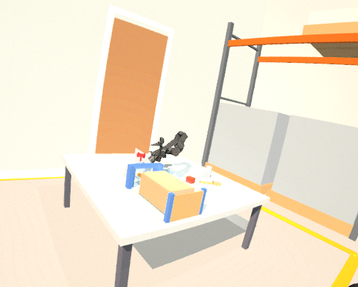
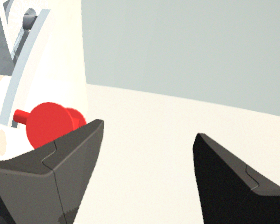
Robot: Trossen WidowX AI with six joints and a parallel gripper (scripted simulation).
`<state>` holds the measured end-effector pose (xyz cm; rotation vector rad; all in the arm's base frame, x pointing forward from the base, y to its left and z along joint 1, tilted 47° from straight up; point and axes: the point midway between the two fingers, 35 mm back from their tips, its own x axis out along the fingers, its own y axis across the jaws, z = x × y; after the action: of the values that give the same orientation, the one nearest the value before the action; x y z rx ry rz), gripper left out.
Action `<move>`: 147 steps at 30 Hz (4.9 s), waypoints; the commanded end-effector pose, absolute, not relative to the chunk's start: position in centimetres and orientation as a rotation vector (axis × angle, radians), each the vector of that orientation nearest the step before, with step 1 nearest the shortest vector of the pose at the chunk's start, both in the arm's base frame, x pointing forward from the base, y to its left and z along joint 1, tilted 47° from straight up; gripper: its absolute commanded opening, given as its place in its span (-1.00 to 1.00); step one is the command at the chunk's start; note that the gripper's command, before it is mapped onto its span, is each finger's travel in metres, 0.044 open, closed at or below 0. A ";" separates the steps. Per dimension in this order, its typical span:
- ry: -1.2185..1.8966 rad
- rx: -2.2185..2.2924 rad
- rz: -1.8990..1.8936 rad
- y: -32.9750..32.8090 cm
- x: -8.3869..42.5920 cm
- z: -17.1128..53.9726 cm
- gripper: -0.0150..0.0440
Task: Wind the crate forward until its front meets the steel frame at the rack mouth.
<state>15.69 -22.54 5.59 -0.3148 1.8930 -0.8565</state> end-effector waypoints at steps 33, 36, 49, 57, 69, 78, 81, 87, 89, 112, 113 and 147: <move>1.592 1.537 -0.260 -27.1 11.5 -4.3 1.00; 1.592 1.536 -0.259 -27.1 11.4 -4.4 1.00; 1.591 1.536 -0.258 -24.0 12.1 -7.4 1.00; 1.591 1.536 -0.258 -23.1 12.3 -8.3 1.00; 1.591 1.536 -0.258 -22.1 12.5 -9.3 1.00; 1.593 1.527 -0.257 -22.5 12.4 -9.1 0.20; 1.593 1.527 -0.257 -22.5 12.4 -9.1 -0.07; 1.593 1.527 -0.257 -22.5 12.4 -9.1 -0.27; 1.593 1.527 -0.257 -22.5 12.4 -9.1 -0.32; 1.696 1.520 -0.221 -23.1 12.9 -8.9 -0.49; 1.696 1.520 -0.221 -23.1 12.9 -8.9 -0.49; 1.692 1.587 -0.286 -22.5 13.3 -9.3 -0.49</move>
<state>13.20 -22.66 -9.08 1.5817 1.6936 -0.2819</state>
